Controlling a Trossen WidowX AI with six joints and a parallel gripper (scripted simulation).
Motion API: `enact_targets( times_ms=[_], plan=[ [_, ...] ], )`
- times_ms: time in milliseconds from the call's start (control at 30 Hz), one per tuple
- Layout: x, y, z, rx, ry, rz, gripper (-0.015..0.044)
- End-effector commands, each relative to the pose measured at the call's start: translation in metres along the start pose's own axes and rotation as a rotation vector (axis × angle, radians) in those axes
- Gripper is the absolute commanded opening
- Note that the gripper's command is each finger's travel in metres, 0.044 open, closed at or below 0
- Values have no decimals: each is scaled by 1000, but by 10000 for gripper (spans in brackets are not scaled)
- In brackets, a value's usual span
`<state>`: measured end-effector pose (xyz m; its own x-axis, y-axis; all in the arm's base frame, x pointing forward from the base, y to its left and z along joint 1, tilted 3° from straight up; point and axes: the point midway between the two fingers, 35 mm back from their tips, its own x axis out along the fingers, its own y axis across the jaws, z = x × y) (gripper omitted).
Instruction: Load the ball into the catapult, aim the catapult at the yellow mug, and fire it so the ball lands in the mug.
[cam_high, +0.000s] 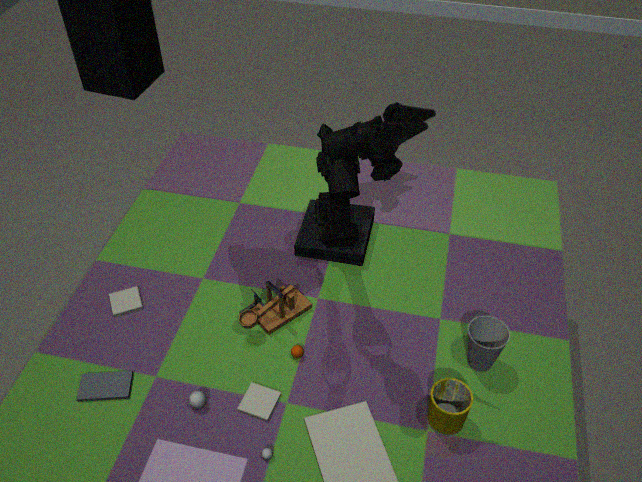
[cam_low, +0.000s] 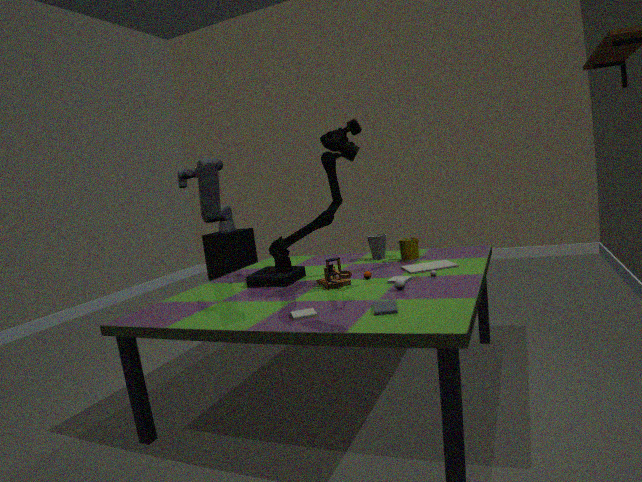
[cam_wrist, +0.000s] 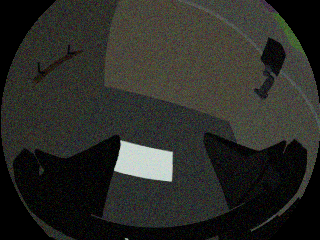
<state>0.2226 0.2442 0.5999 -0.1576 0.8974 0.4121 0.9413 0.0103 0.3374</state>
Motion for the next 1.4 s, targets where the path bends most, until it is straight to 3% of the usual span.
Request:
enact_targets(
  times_ms=[0, 633, 1367],
  plan=[
    [0, -1, -1, -4, 2, -2, 426],
    [23, -96, -86, -361, 335, -104, 440],
    [-10, -187, -168, -710, 719, -103, 440]
  ],
)
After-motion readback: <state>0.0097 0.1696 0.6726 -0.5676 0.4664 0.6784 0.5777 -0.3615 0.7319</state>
